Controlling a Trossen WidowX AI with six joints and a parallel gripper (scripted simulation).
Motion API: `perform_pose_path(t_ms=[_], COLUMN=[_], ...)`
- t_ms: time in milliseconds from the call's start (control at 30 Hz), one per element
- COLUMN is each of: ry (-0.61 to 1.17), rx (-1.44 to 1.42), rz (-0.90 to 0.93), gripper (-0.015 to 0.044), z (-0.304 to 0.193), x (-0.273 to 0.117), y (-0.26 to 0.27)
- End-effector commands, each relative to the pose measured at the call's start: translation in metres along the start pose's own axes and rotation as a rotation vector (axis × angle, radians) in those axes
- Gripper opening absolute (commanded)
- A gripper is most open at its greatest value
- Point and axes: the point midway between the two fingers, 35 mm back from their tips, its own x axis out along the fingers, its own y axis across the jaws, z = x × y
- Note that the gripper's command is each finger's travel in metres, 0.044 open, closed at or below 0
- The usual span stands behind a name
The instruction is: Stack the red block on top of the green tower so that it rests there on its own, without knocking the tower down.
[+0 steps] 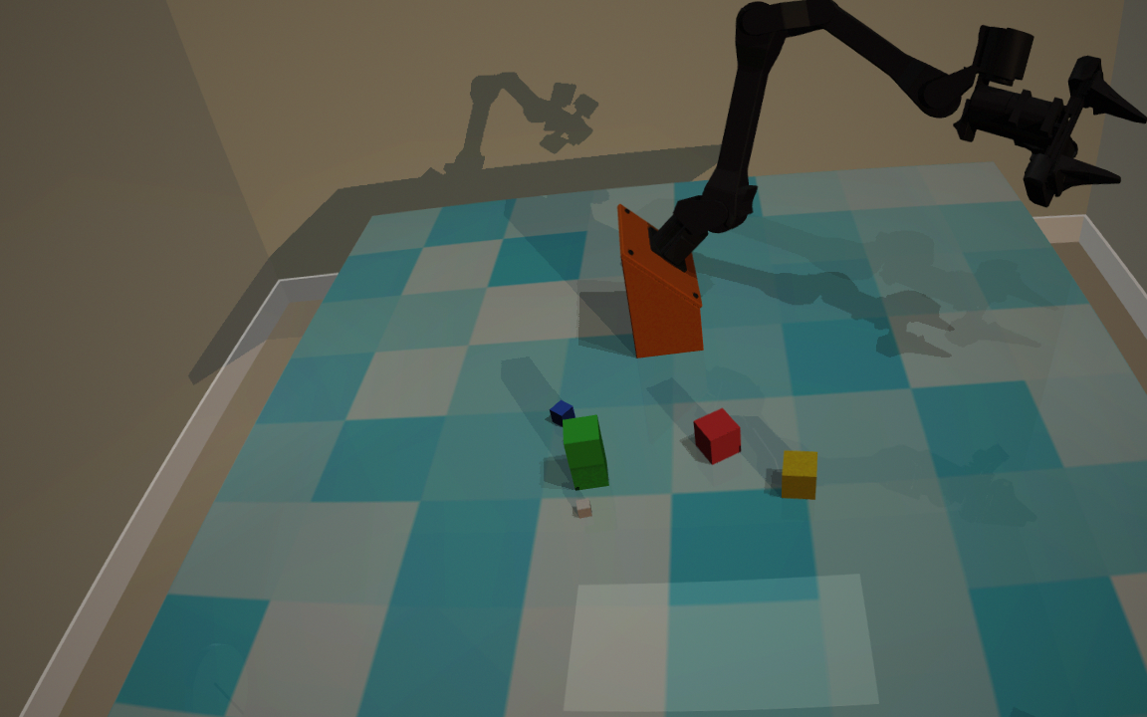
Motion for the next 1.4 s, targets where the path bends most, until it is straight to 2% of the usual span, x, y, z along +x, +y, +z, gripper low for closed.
perform_pose_path(t_ms=[0, 33, 333, 600, 1000, 1367], ry=[-0.003, -0.011, -0.115, -0.118, 0.063, 0.405], rx=[-0.001, -0.004, 0.016, 0.156, 0.564, 1.116], rz=[0.006, 0.023, 0.379, 0.752, 1.29, 1.655], gripper=[0.0426, 0.044, 0.044, 0.044, 0.044, 0.044], z=[0.001, 0.002, 0.011, -0.011, -0.062, -0.099], x=[0.001, 0.003, 0.029, 0.014, -0.068, -0.168], y=[0.002, 0.009, 0.136, 0.255, 0.388, 0.446])
